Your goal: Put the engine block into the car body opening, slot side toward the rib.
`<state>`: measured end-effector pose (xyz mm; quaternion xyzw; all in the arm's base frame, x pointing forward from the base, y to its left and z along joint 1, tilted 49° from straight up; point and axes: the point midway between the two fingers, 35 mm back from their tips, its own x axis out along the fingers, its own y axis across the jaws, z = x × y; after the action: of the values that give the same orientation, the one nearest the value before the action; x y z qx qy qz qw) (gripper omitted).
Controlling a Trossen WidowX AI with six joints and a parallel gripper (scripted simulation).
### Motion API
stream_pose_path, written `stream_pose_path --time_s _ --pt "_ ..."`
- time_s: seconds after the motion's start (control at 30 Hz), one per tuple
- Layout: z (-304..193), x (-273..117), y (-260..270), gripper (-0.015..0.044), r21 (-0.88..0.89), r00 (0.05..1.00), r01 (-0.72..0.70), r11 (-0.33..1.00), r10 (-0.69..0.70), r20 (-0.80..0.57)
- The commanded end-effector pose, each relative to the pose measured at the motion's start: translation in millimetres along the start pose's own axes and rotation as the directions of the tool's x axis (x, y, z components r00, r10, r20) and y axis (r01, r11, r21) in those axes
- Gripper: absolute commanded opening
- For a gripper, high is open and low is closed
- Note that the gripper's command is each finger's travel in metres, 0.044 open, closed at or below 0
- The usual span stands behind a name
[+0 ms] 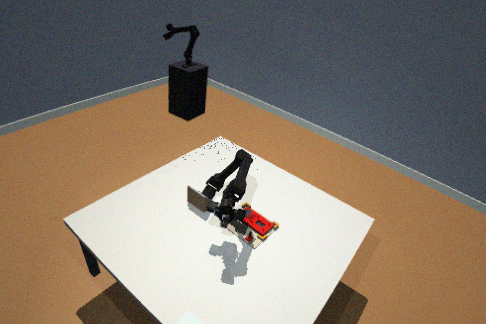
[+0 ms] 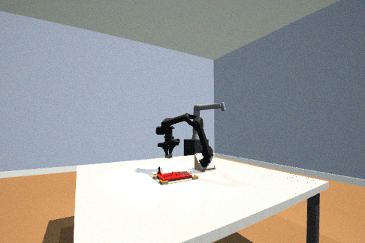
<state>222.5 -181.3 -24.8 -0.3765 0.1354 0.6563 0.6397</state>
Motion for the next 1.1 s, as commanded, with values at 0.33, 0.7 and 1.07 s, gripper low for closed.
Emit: stream_pose_path --time_s 0.33,0.7,1.07 --pt "5 -26 -5 0.0000 0.055 1.000 -0.002 0.998 0.002 -0.010" --pt "16 -19 -34 0.0000 0.331 1.000 0.002 0.944 0.008 -0.028" --pt "30 -10 -62 0.0000 0.577 0.999 0.015 0.817 0.010 -0.040"
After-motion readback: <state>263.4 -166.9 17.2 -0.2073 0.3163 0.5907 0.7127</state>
